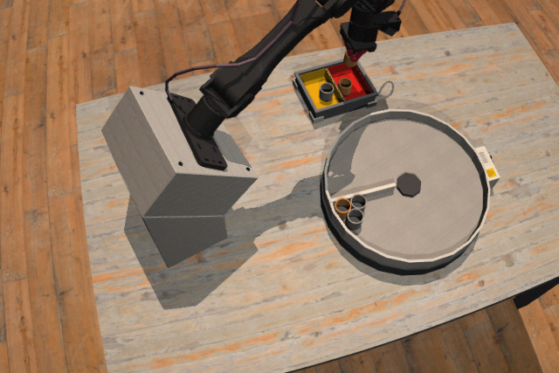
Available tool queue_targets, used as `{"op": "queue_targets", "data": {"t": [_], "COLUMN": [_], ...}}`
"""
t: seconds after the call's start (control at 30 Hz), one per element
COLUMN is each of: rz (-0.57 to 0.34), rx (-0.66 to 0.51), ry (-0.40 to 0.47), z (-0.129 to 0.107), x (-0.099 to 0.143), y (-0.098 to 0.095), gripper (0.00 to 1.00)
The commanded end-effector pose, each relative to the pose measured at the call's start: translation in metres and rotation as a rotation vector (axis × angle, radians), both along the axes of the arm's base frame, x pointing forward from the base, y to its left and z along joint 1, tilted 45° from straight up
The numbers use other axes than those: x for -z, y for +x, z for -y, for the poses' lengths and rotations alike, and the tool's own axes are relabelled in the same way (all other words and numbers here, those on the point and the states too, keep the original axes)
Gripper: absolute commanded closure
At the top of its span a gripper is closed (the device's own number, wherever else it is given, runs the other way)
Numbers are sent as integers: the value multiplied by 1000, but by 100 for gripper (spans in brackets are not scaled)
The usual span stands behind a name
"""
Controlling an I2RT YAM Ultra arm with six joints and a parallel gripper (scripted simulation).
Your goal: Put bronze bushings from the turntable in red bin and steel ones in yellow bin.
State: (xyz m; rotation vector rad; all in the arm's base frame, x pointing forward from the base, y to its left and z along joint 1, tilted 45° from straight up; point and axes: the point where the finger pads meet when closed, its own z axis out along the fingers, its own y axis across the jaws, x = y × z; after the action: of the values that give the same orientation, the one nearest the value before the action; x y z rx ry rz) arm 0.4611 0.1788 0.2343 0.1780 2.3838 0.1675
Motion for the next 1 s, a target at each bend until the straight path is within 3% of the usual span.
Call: {"op": "queue_targets", "data": {"t": [0.0, 0.03, 0.07, 0.13, 0.23, 0.3, 0.97], "rz": [35, 35, 85, 49, 52, 86, 79], "rx": [-12, -12, -27, -14, -12, -21, -20], "ry": [20, 20, 44, 27, 28, 45, 40], "z": [-4, -4, -11, -7, -7, -10, -10], "x": [-2, -2, -23, 2, 7, -11, -10], "y": [13, 13, 11, 24, 30, 25, 23], "gripper": [100, 100, 100, 100, 100, 100, 100]}}
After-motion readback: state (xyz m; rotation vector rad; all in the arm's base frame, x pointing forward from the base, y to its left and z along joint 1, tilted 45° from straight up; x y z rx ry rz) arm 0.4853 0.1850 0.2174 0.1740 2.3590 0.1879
